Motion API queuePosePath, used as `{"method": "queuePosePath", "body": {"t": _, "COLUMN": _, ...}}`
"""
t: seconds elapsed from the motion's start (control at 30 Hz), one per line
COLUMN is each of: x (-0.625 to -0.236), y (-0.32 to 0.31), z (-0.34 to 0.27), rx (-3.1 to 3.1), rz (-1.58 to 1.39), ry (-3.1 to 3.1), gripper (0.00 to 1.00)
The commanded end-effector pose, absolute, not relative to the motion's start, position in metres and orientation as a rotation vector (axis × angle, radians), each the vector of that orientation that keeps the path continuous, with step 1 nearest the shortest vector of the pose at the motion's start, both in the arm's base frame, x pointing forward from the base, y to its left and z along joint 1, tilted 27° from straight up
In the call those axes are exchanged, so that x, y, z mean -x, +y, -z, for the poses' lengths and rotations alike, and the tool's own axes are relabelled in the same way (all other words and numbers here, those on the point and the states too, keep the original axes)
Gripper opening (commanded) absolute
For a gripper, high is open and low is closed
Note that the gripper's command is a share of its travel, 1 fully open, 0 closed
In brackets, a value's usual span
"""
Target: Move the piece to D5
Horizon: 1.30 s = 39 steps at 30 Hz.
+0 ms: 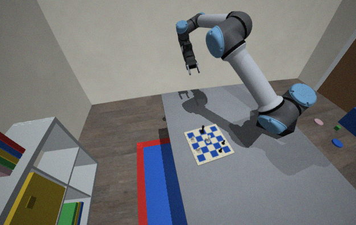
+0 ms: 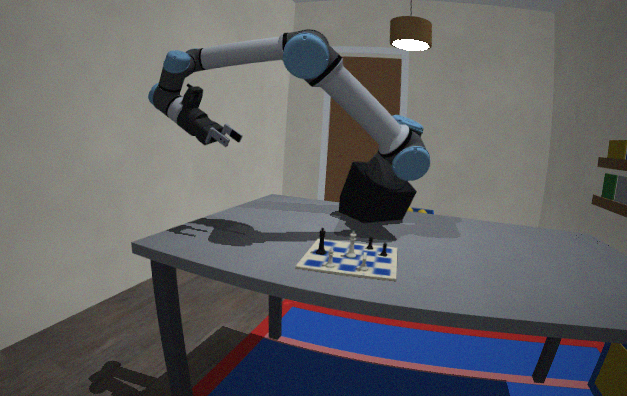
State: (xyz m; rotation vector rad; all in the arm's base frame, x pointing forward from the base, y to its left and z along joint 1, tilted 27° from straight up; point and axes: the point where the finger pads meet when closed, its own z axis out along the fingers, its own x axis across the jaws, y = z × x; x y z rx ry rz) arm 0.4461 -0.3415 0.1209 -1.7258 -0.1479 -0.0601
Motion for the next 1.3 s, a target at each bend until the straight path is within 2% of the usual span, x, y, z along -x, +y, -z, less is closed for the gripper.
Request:
{"method": "queuePosePath", "body": {"t": 0.0, "x": -0.441, "y": -0.35, "z": -0.14, "rx": 1.727, "rz": 0.061, "ry": -0.149, "gripper": 1.0}}
{"method": "queuePosePath", "body": {"t": 0.23, "x": -0.433, "y": -0.361, "z": -0.166, "rx": 1.727, "rz": 0.061, "ry": -0.149, "gripper": 1.0}}
{"method": "queuePosePath", "body": {"t": 0.7, "x": -0.434, "y": -0.358, "z": -0.165, "rx": 1.74, "rz": 0.065, "ry": -0.158, "gripper": 1.0}}
{"method": "queuePosePath", "body": {"t": 1.27, "x": -0.458, "y": -0.313, "z": -0.16, "rx": 1.896, "rz": 0.105, "ry": -0.33, "gripper": 1.0}}
